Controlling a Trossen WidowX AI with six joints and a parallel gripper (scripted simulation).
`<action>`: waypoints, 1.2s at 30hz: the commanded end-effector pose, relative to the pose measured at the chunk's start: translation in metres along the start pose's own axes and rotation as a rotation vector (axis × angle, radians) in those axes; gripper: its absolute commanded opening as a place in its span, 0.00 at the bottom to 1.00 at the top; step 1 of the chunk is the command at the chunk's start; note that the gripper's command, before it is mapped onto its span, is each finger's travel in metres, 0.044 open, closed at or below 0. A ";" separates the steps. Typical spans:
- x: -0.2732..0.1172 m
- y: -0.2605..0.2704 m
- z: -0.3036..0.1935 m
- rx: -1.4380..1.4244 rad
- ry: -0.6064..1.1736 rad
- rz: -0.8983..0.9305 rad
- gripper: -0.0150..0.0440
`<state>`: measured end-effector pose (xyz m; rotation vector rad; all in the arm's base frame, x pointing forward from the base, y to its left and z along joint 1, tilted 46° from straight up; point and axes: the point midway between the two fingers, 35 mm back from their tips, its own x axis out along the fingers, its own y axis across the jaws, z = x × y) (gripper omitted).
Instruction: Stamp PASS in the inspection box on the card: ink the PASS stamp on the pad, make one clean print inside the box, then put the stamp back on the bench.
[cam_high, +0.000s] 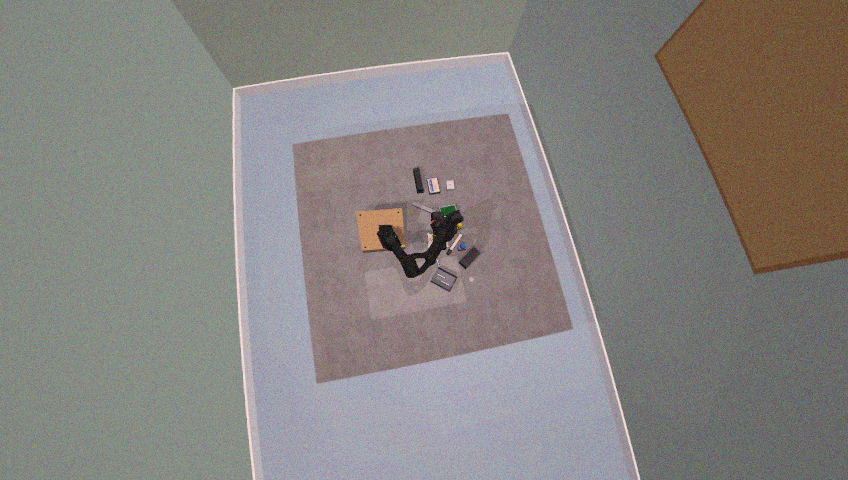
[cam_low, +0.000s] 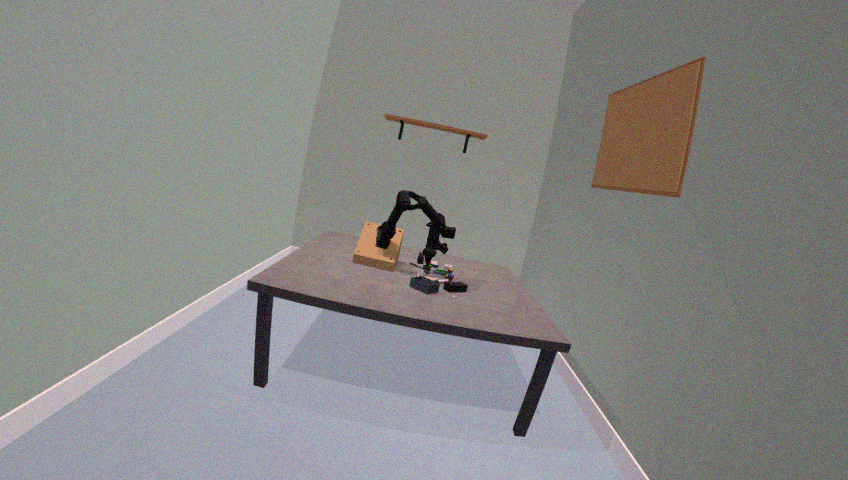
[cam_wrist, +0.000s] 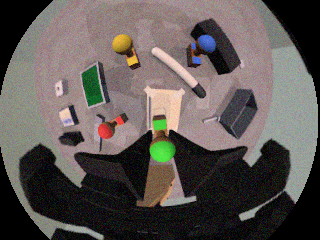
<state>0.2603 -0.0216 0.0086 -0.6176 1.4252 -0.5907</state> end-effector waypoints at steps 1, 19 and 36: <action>0.003 -0.001 0.000 -0.007 -0.001 -0.005 0.25; 0.015 -0.001 -0.001 -0.007 -0.004 -0.004 0.25; 0.026 -0.002 -0.001 -0.007 -0.006 -0.006 0.25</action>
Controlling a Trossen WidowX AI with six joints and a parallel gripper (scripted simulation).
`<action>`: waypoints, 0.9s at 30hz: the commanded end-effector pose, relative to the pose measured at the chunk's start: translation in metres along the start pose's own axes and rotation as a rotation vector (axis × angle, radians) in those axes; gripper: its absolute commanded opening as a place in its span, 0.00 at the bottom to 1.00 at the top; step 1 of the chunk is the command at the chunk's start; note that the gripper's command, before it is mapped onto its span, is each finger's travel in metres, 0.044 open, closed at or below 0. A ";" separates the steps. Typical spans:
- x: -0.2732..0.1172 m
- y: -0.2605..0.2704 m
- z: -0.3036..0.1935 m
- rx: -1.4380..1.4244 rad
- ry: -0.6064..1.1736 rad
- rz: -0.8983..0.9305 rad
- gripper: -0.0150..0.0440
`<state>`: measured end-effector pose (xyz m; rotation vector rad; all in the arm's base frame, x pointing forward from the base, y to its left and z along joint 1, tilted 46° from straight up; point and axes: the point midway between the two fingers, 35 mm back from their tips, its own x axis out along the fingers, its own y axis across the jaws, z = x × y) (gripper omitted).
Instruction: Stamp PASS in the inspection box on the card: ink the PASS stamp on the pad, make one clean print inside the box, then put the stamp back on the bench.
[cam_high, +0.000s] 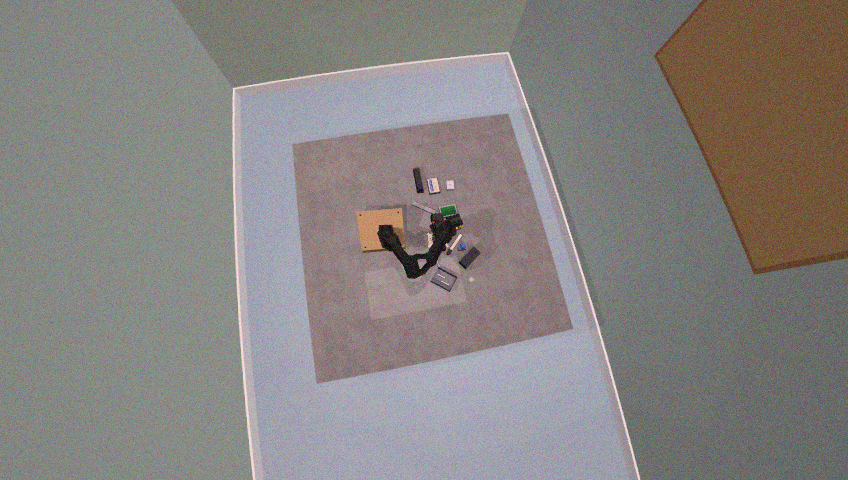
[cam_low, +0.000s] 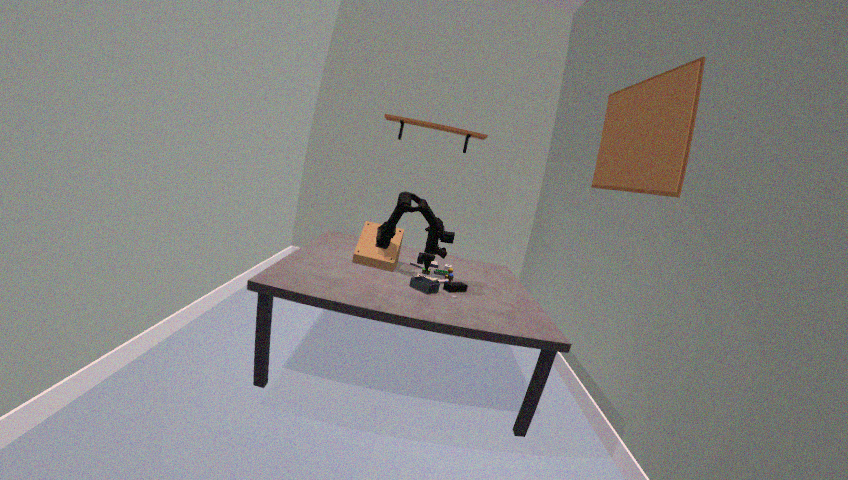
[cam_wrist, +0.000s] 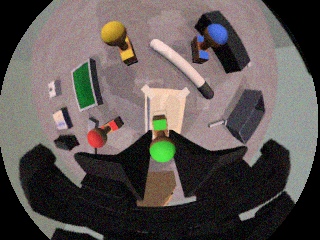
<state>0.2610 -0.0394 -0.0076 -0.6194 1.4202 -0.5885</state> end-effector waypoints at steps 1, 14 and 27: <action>0.003 -0.001 -0.001 -0.007 -0.001 -0.005 0.25; 0.011 -0.002 -0.002 -0.007 -0.002 -0.007 0.25; 0.016 -0.002 -0.002 -0.007 -0.003 -0.008 0.25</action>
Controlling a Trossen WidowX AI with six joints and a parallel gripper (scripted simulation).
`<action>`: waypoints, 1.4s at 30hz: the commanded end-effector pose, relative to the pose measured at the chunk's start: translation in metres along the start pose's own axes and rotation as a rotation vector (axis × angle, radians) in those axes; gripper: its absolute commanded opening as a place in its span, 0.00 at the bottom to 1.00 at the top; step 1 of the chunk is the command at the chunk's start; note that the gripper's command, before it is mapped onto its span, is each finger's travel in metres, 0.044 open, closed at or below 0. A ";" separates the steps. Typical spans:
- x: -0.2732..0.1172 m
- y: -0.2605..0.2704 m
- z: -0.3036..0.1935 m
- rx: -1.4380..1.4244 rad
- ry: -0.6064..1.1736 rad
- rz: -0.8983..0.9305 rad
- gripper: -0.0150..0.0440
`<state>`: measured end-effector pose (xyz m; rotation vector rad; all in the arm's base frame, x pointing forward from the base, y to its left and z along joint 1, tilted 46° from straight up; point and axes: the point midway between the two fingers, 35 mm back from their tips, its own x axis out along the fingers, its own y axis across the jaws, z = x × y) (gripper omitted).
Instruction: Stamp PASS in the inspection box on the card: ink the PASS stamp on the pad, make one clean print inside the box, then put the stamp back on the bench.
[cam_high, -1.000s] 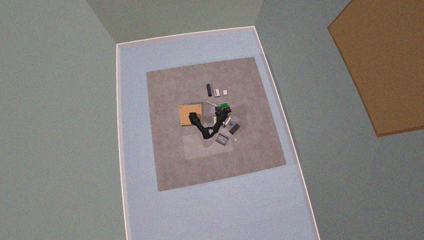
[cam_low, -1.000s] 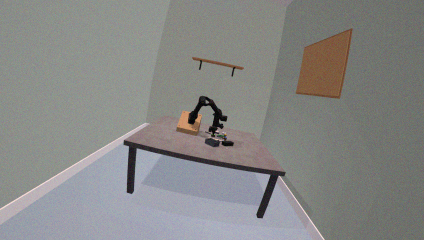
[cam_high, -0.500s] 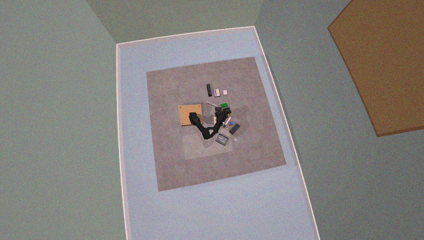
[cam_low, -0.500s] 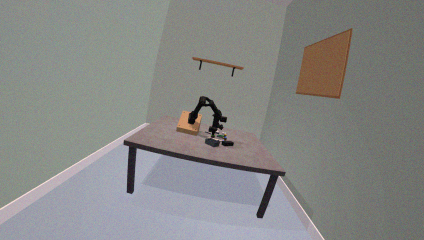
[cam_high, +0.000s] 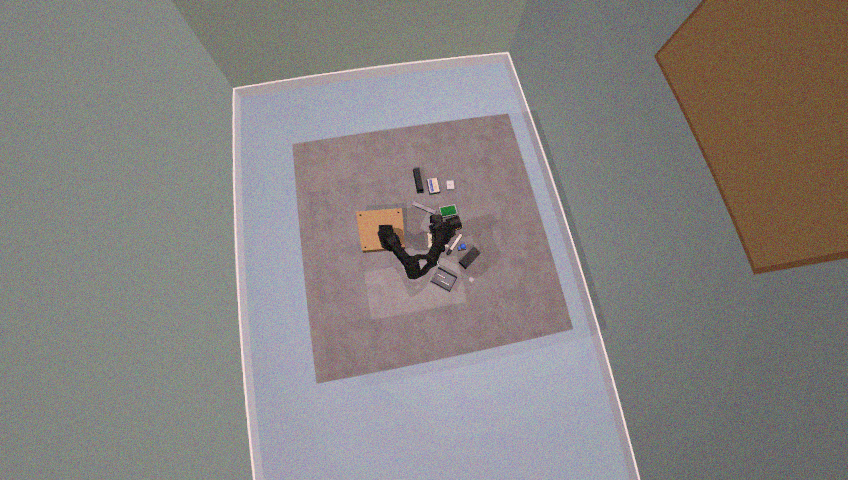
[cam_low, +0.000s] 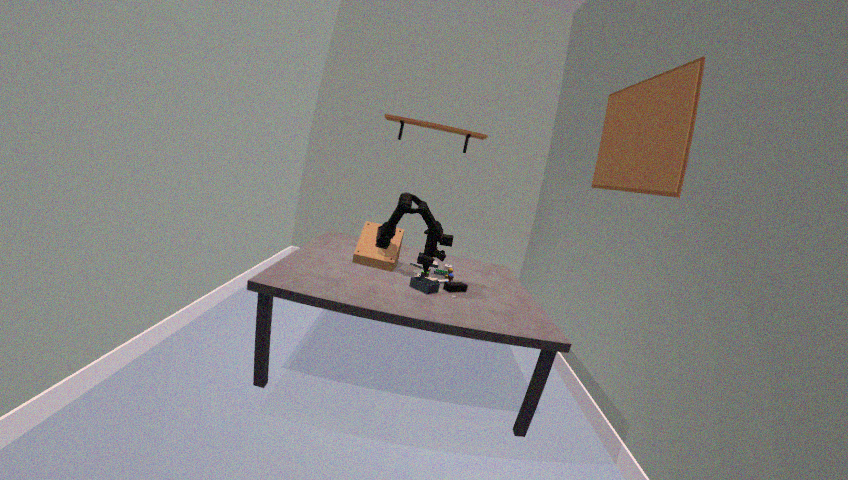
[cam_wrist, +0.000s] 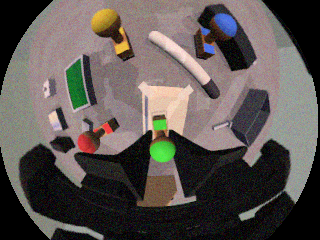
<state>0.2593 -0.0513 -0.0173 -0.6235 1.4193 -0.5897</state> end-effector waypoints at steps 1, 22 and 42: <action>0.001 -0.001 0.000 -0.005 -0.002 -0.005 0.25; 0.004 -0.001 0.000 -0.005 -0.002 -0.005 0.25; 0.005 -0.001 0.000 -0.005 -0.002 -0.005 0.25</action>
